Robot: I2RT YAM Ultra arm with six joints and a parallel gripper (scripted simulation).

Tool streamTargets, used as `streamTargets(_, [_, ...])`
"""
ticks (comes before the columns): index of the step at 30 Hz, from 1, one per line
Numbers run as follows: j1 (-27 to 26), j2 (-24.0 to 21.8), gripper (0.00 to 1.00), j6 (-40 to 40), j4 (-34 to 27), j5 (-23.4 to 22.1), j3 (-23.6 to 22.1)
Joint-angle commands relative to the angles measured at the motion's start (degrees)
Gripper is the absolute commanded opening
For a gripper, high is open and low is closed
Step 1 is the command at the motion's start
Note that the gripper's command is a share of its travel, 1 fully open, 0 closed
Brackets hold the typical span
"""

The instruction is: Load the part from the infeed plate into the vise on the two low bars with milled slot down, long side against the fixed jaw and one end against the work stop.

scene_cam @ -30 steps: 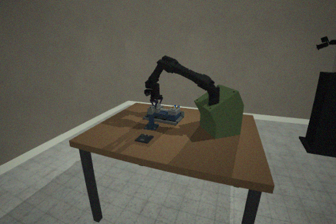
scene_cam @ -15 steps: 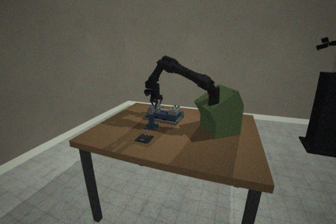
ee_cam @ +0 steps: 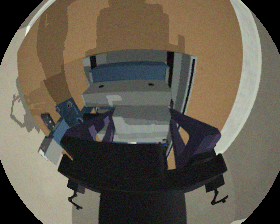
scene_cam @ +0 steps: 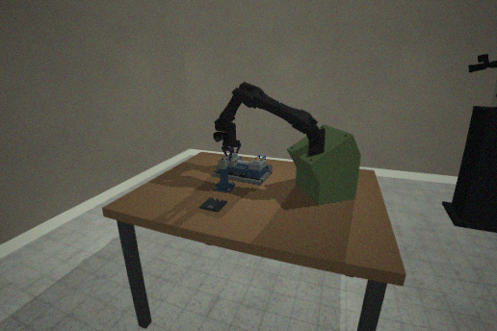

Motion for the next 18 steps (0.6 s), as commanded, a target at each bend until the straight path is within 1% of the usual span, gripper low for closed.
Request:
streamTargets(1, [-0.9,-1.7,0.74,0.0,0.5,0.0,2.5])
streamTargets(18, [-2.4,-5.2,0.74,-1.8,-4.4,-0.7,2.8])
